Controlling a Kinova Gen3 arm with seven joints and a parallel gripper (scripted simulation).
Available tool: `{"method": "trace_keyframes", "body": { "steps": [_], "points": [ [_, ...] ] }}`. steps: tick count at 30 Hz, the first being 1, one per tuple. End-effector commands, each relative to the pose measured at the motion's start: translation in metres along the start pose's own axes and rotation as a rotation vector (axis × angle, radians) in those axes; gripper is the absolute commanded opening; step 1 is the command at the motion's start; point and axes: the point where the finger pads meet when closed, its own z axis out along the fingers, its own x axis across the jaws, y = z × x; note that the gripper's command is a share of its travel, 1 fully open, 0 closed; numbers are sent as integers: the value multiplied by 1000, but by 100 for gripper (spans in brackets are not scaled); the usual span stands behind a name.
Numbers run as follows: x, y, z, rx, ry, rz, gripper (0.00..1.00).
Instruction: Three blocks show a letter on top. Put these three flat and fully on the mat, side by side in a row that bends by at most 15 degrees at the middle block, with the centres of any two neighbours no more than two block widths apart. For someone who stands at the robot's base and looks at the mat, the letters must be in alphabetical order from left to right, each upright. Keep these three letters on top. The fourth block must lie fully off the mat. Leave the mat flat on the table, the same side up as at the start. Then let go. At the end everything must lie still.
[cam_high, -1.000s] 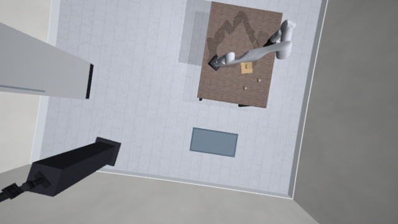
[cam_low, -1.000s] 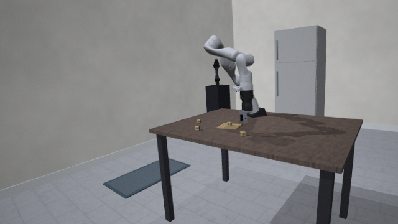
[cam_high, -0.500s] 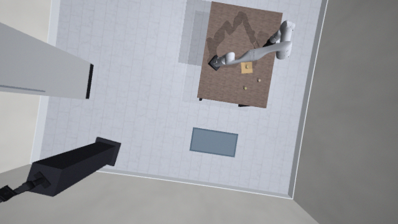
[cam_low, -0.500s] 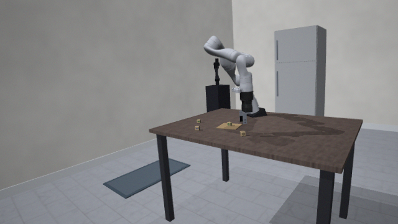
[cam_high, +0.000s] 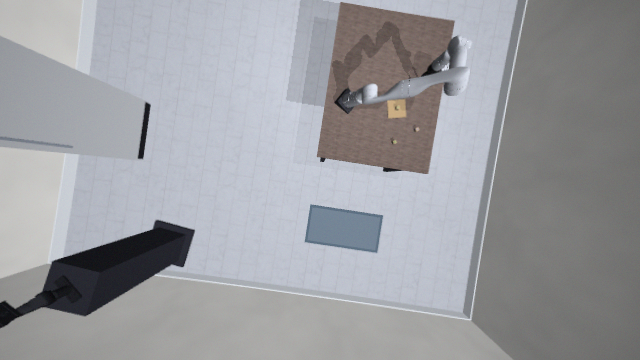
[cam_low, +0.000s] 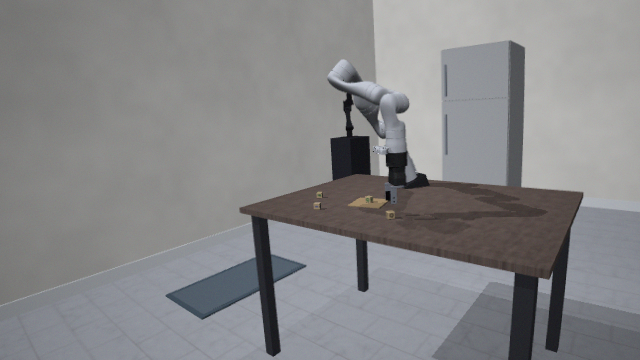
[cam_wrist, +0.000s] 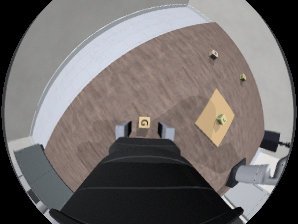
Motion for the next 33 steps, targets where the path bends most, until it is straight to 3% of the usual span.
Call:
{"method": "trace_keyframes", "body": {
  "steps": [1,17,33],
  "points": [
    [-1,-1,8,2,-2,4,100],
    [-1,-2,23,2,-2,5,100],
    [-1,-2,26,2,-2,5,100]
  ]
}}
